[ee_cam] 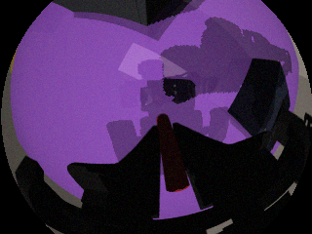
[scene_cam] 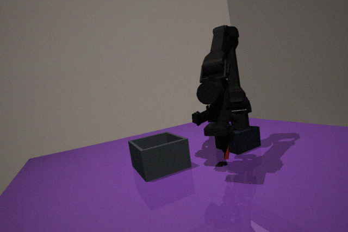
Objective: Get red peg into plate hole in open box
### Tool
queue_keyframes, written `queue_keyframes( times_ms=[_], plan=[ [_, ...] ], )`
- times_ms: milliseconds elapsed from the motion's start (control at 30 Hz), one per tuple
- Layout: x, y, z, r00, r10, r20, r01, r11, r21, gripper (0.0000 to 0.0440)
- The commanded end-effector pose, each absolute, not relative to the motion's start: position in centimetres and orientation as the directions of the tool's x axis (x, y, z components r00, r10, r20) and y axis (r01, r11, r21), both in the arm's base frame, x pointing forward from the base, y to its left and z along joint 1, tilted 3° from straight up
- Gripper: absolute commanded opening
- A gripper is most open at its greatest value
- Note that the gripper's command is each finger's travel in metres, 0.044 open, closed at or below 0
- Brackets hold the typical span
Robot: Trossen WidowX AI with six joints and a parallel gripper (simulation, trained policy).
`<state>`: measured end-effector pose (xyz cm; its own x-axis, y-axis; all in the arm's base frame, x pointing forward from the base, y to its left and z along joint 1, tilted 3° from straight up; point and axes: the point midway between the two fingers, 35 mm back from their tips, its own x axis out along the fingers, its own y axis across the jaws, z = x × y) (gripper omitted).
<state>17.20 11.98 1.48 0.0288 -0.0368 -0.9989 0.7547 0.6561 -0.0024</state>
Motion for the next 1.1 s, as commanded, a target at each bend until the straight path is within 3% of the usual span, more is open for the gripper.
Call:
queue_keyframes(
  times_ms=[0, 567, 1067],
  plan=[
    [18.0, 11.7, 2.6, 0.063, -0.043, -0.997, 0.740, 0.672, 0.018, 0.0017],
    [23.3, 9.3, 9.4, 0.216, -0.084, -0.973, 0.711, 0.696, 0.097, 0.0000],
    [27.6, 4.4, 11.0, 0.253, -0.128, -0.959, 0.778, 0.616, 0.123, 0.0000]
  ],
)
